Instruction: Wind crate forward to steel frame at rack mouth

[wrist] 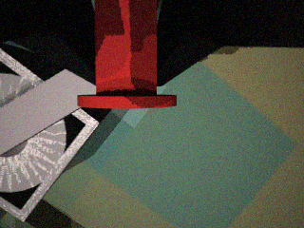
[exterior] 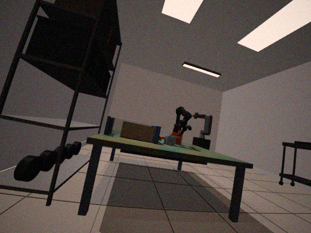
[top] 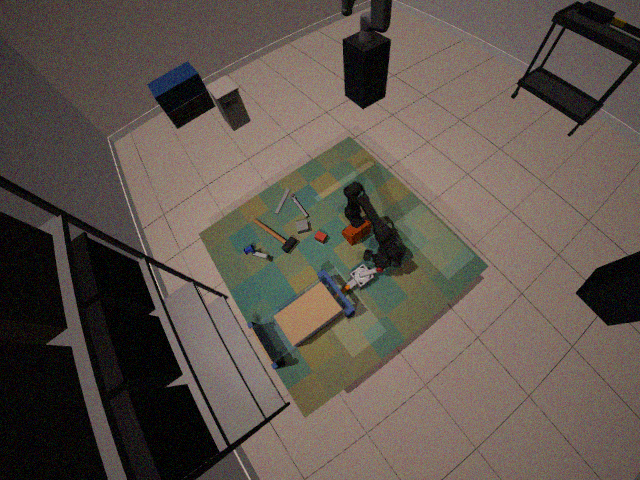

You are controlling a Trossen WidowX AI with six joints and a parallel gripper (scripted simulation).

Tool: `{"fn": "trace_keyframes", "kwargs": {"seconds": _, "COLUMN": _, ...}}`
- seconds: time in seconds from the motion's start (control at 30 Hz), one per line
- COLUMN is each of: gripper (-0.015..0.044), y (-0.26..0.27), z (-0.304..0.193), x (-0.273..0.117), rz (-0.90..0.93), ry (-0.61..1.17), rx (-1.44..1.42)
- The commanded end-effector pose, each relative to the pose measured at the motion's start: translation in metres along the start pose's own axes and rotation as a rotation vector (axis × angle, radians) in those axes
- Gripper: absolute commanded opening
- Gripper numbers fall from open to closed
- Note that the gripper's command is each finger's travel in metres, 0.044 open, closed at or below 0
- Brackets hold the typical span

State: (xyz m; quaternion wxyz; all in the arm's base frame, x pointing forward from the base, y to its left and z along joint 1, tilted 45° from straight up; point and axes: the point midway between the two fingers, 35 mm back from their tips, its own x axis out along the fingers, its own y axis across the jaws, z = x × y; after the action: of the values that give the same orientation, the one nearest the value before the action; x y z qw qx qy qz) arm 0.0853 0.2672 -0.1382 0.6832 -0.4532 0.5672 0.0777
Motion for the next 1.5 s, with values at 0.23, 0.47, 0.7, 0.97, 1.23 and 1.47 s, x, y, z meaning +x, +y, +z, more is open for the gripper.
{"fn": "trace_keyframes", "kwargs": {"seconds": 0.23, "gripper": 0.0, "y": -0.01, "z": -0.016, "x": -0.002, "rz": -0.013, "ry": 0.02, "rx": -0.014}}
{"fn": "trace_keyframes", "kwargs": {"seconds": 0.47, "gripper": 0.0, "y": -0.015, "z": -0.02, "x": -0.004, "rz": -0.013, "ry": 0.02, "rx": -0.014}}
{"fn": "trace_keyframes", "kwargs": {"seconds": 0.7, "gripper": 0.0, "y": -0.02, "z": -0.025, "x": -0.007, "rz": -0.013, "ry": 0.02, "rx": -0.015}}
{"fn": "trace_keyframes", "kwargs": {"seconds": 0.97, "gripper": 0.0, "y": -0.027, "z": -0.029, "x": -0.009, "rz": -0.014, "ry": 0.021, "rx": -0.015}}
{"fn": "trace_keyframes", "kwargs": {"seconds": 1.23, "gripper": 0.0, "y": -0.034, "z": -0.033, "x": -0.011, "rz": -0.014, "ry": 0.021, "rx": -0.015}}
{"fn": "trace_keyframes", "kwargs": {"seconds": 1.47, "gripper": 0.0, "y": -0.056, "z": -0.041, "x": -0.015, "rz": -0.016, "ry": 0.022, "rx": -0.015}}
